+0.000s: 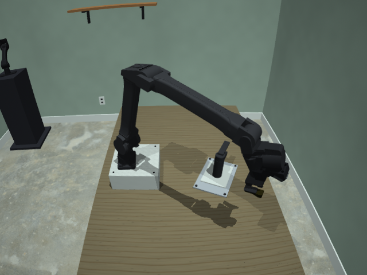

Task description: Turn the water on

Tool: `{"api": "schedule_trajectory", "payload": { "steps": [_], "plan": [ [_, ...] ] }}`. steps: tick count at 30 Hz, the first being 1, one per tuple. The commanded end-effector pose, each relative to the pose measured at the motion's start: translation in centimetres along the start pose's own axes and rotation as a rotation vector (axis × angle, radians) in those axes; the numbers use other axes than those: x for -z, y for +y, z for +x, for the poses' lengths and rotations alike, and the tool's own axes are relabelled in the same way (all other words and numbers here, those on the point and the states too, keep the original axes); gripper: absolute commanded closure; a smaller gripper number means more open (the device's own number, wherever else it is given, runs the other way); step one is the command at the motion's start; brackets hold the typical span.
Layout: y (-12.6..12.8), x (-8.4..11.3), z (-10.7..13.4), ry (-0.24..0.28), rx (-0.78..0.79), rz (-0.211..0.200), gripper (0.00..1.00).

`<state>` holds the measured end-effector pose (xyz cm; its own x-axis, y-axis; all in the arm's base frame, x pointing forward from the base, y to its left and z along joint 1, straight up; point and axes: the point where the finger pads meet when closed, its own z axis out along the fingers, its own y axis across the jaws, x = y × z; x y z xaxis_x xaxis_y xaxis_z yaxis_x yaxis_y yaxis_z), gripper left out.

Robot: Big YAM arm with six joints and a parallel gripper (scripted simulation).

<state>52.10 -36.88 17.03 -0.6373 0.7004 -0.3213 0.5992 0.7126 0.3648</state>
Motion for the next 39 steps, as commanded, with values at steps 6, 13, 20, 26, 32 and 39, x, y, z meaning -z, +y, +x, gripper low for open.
{"api": "schedule_trajectory", "payload": {
  "steps": [6, 13, 20, 26, 32, 39],
  "plan": [
    [3.5, 1.8, 1.0, 0.006, 0.15, 0.011, 0.0],
    [3.5, 1.8, 1.0, 0.006, 0.15, 0.011, 0.0],
    [6.2, 0.7, 3.0, 0.052, 0.274, 0.02, 0.0],
    [6.2, 0.7, 3.0, 0.052, 0.274, 0.02, 0.0],
    [6.2, 0.7, 3.0, 0.052, 0.274, 0.02, 0.0],
    [8.6, -0.2, 5.2, 0.099, 0.399, 0.026, 0.0]
  ]
}}
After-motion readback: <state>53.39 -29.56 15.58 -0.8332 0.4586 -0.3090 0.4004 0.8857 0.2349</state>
